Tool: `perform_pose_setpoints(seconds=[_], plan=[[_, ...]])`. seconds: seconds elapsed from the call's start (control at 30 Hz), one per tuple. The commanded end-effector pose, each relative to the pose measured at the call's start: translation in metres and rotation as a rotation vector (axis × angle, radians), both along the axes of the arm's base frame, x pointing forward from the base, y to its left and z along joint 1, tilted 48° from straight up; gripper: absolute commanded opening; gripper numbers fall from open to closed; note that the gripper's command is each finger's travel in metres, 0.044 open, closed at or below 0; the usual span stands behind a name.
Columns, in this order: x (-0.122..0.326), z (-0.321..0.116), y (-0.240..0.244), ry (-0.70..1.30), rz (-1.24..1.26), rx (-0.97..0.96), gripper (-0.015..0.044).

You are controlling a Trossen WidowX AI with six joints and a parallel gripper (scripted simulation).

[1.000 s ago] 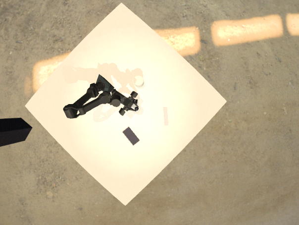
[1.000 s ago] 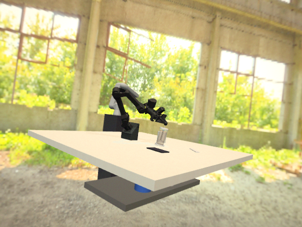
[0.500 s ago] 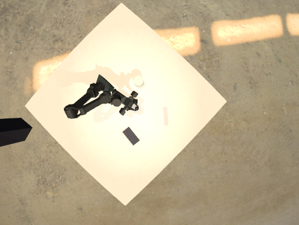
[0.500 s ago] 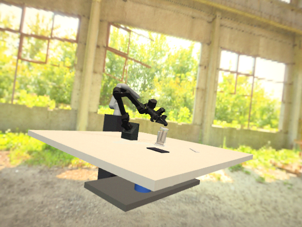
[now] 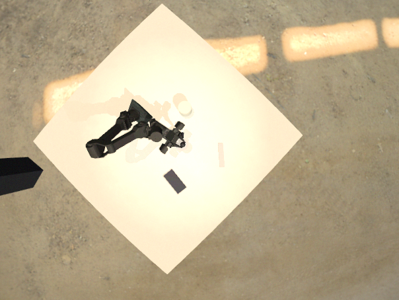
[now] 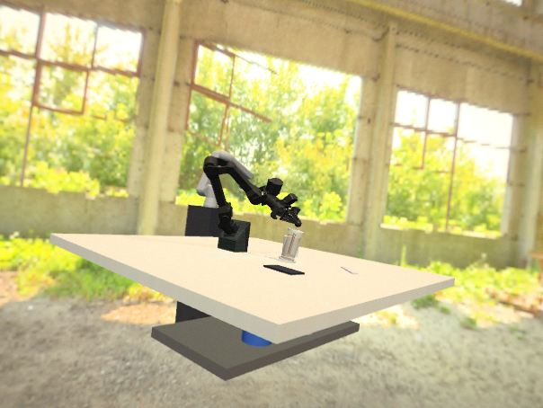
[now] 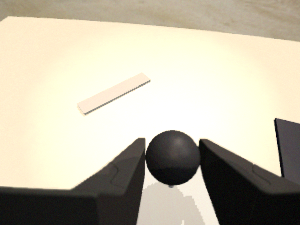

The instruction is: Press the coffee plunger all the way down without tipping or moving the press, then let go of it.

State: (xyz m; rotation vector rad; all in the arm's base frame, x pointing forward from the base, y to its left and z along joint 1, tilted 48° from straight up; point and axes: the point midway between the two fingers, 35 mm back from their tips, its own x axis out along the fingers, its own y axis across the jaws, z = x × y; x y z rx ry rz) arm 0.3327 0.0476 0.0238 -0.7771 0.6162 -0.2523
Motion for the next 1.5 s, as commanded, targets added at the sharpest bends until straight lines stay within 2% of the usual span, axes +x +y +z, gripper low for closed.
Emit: perform_pose_setpoints(seconds=[0.0,0.27,0.67,0.9,1.13,1.47], plan=[[0.000,0.000,0.000,0.000,0.000,0.000,0.0118],[0.000,0.000,0.000,0.000,0.000,0.000,0.0118],[0.000,0.000,0.000,0.000,0.000,0.000,0.0433],[0.000,0.010,0.013,0.009,-0.002,0.004,0.0440],[-0.016,0.060,0.053,0.019,-0.001,-0.003,0.0440],[-0.017,0.061,0.054,0.019,-0.001,-0.004,0.0440]])
